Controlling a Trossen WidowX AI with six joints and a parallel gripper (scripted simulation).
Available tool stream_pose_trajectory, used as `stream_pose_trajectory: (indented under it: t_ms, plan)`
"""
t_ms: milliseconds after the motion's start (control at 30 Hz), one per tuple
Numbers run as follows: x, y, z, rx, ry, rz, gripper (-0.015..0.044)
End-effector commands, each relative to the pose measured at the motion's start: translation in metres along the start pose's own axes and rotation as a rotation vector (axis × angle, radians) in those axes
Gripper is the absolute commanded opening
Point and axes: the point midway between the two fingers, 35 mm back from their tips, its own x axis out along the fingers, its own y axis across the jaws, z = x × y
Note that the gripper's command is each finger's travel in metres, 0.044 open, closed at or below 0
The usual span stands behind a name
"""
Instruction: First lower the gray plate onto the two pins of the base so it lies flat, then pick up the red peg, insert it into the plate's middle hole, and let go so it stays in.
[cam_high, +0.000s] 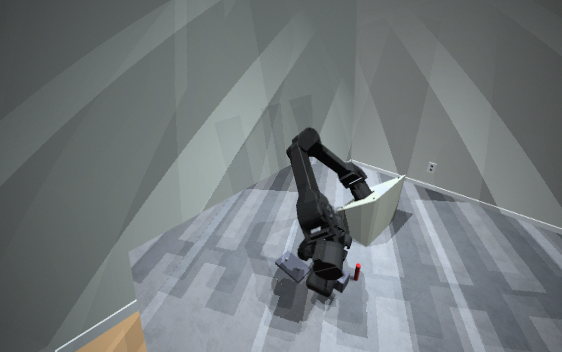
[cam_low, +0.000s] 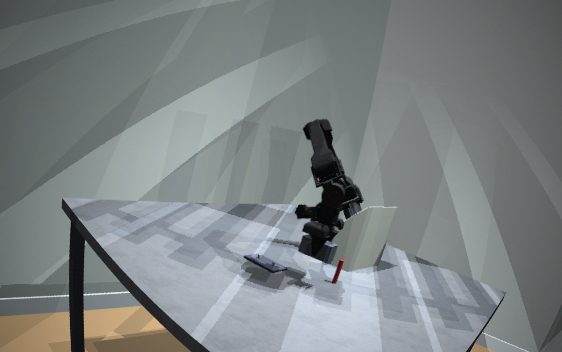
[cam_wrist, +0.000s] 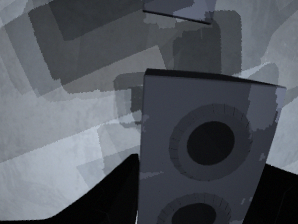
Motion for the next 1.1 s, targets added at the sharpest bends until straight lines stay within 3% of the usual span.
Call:
stream_pose_trajectory:
  t_ms: [0,333,1067]
  plan:
    - [-0.015,0.004,0.001,0.014,0.005,-0.001,0.0000]
    - [-0.042,0.005,0.004,0.019,0.002,-0.012,0.0000]
    - [-0.013,0.002,0.061,0.102,0.017,-0.004,0.0000]
